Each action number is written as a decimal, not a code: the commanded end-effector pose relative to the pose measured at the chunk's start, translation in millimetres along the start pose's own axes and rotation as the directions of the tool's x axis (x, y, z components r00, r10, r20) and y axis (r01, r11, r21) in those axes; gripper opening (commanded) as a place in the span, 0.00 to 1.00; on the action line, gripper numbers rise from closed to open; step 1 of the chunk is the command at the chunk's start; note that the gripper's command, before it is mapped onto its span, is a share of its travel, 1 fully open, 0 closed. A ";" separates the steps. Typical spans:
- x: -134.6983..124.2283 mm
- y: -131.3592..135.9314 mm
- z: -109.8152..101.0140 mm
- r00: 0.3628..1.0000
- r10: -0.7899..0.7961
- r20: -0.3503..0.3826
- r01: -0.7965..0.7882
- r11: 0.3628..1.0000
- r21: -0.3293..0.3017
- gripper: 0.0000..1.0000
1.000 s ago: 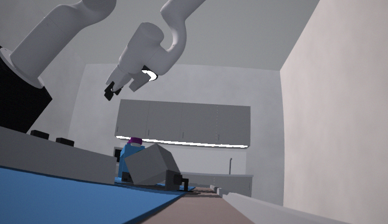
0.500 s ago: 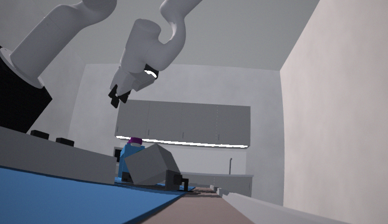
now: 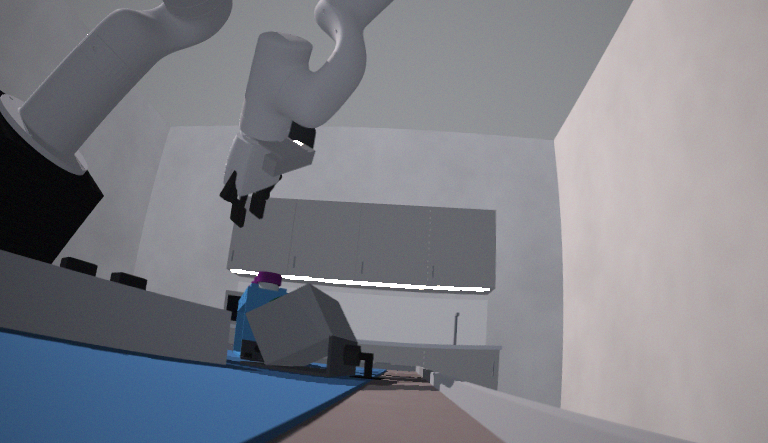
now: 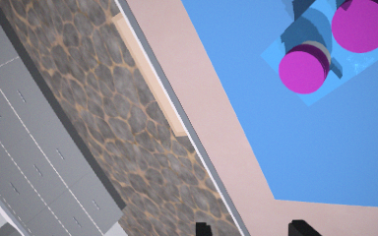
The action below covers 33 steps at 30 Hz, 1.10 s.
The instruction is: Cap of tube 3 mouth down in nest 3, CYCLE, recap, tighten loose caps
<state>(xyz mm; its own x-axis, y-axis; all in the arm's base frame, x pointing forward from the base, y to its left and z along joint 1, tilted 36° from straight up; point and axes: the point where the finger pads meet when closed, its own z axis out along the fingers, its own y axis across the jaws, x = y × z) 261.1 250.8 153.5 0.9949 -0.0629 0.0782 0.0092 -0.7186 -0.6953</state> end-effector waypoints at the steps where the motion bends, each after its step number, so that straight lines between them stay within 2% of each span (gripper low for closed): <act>1: 19.2 7.7 -3.9 0.996 0.042 -0.079 -0.043 0.999 -0.014 0.46; 2: 19.2 7.7 -3.9 0.996 0.042 -0.079 -0.043 0.999 -0.014 0.46; 4: 27.6 12.3 -6.9 0.988 0.075 -0.134 -0.079 0.997 -0.026 0.46; 8: 34.4 16.1 -9.2 0.986 0.082 -0.146 -0.087 0.996 -0.028 0.46; 11: 46.1 23.8 -14.5 0.970 0.121 -0.212 -0.133 0.990 -0.041 0.46; 13: 48.7 25.5 -15.7 0.970 0.121 -0.212 -0.133 0.990 -0.041 0.46; 15: 55.9 31.2 -19.7 0.952 0.152 -0.265 -0.172 0.984 -0.051 0.46; 18: 62.0 35.9 -23.1 0.948 0.159 -0.276 -0.180 0.982 -0.053 0.46; 20: 68.5 42.0 -27.6 0.926 0.189 -0.328 -0.220 0.973 -0.061 0.46; 23: 71.8 45.1 -29.9 0.921 0.195 -0.338 -0.229 0.971 -0.063 0.46; 25: 77.7 51.5 -34.7 0.894 0.223 -0.388 -0.270 0.960 -0.070 0.46; 29: 84.8 59.2 -40.6 0.888 0.229 -0.398 -0.279 0.958 -0.071 0.46; 31: 89.9 66.1 -45.9 0.858 0.256 -0.445 -0.321 0.944 -0.076 0.46; 33: 94.2 71.9 -50.5 0.852 0.261 -0.454 -0.329 0.941 -0.077 0.46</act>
<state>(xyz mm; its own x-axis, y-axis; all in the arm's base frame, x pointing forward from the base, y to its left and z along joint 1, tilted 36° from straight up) 341.4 173.8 147.8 0.8400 -0.5069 0.1935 -0.2873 -0.7181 -0.6339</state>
